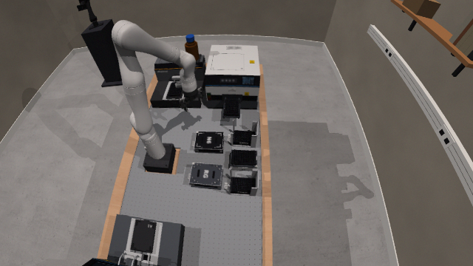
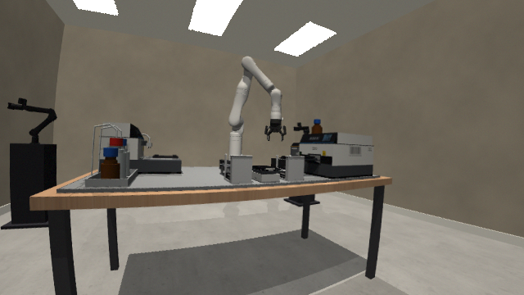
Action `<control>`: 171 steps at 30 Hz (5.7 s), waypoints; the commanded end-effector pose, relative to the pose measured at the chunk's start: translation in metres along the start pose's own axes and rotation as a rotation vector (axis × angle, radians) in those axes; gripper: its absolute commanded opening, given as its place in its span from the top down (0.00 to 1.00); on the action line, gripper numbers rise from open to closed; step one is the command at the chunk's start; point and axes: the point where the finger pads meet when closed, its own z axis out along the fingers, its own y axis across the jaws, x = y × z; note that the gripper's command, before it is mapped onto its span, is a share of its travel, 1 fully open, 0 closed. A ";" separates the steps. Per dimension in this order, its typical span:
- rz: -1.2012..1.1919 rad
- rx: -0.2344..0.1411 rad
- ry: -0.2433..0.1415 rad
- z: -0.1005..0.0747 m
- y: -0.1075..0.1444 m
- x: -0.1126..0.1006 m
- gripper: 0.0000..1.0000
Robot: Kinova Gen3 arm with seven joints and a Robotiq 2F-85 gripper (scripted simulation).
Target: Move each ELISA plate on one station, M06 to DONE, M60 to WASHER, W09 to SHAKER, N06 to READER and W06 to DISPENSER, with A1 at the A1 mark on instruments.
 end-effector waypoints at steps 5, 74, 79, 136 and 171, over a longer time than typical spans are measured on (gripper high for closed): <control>-0.008 0.000 0.007 0.000 -0.002 -0.029 0.00; -0.336 -0.001 0.006 0.001 -0.021 -0.217 0.00; -0.446 -0.002 0.006 0.001 -0.022 -0.230 0.00; -0.665 -0.002 0.005 0.002 -0.039 -0.396 0.00; -0.774 -0.002 0.005 0.002 -0.007 -0.491 0.00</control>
